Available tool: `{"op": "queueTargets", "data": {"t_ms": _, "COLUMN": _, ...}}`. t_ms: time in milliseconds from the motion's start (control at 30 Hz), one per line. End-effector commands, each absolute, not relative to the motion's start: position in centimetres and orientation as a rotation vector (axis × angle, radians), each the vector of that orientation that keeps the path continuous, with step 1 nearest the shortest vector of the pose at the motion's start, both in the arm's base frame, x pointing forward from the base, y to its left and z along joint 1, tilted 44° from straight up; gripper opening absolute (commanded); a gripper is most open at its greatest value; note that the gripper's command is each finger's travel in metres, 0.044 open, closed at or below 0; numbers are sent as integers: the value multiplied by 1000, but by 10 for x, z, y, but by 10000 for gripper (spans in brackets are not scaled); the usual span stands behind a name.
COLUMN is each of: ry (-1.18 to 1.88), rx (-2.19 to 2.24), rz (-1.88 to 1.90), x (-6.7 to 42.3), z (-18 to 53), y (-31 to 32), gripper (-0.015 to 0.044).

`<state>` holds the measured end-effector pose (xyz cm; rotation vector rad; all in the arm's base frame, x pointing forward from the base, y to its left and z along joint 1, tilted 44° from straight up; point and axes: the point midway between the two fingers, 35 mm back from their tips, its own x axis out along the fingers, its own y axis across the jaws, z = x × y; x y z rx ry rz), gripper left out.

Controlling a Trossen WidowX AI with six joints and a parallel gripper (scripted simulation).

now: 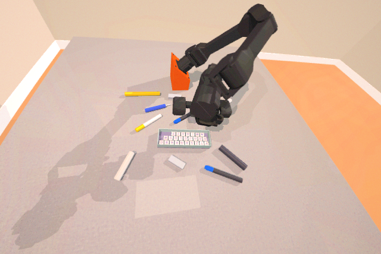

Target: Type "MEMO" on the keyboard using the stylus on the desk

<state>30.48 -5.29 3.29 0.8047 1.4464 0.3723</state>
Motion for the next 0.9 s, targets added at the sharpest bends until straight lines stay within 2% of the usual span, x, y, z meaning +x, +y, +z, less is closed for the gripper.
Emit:
{"op": "queueTargets", "data": {"t_ms": 0, "ry": 1446, "rx": 805, "rz": 372, "x": 305, "z": 33, "y": -53, "gripper": 53}}
{"op": "queueTargets", "data": {"t_ms": 133, "ry": 1553, "rx": 986, "rz": 260, "x": 286, "z": 4, "y": -76, "gripper": 150}}
{"op": "queueTargets", "data": {"t_ms": 333, "ry": 1774, "rx": 1446, "rz": 23, "x": 225, "z": -53, "y": -111, "gripper": 150}}
{"op": "queueTargets", "data": {"t_ms": 533, "ry": 1947, "rx": 1911, "rz": -126, "x": 161, "z": -91, "y": -117, "gripper": 150}}
{"op": "queueTargets", "data": {"t_ms": 867, "ry": 1964, "rx": 1963, "rz": -135, "x": 154, "z": -97, "y": -115, "gripper": 150}}
